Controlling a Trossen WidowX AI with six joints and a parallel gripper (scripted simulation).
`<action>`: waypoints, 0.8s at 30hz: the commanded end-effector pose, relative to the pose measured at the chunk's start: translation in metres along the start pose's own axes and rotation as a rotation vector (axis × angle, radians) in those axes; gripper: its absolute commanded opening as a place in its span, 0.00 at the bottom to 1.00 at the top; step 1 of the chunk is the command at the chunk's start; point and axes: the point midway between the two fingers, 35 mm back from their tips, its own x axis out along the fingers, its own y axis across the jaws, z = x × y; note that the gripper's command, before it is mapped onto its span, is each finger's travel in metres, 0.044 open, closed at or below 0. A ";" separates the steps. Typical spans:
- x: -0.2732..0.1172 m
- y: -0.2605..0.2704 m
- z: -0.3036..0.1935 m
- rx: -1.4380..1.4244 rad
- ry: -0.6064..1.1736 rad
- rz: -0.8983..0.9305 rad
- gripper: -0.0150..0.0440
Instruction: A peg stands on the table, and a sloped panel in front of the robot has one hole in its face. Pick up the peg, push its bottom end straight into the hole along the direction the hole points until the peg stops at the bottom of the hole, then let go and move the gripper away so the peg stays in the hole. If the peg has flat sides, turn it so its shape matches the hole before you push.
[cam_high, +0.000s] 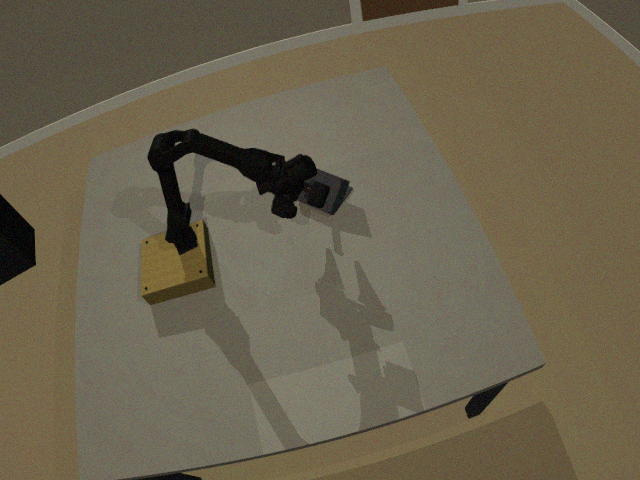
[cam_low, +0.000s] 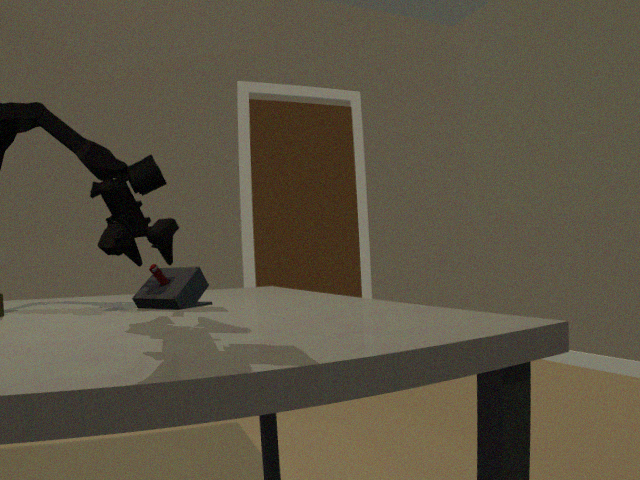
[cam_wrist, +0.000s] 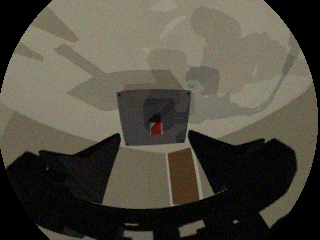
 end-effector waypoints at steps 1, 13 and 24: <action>-0.010 0.002 -0.004 -0.009 0.008 0.005 1.00; -0.037 0.002 -0.001 -0.004 0.003 0.004 1.00; -0.057 0.001 0.004 -0.001 0.001 0.003 1.00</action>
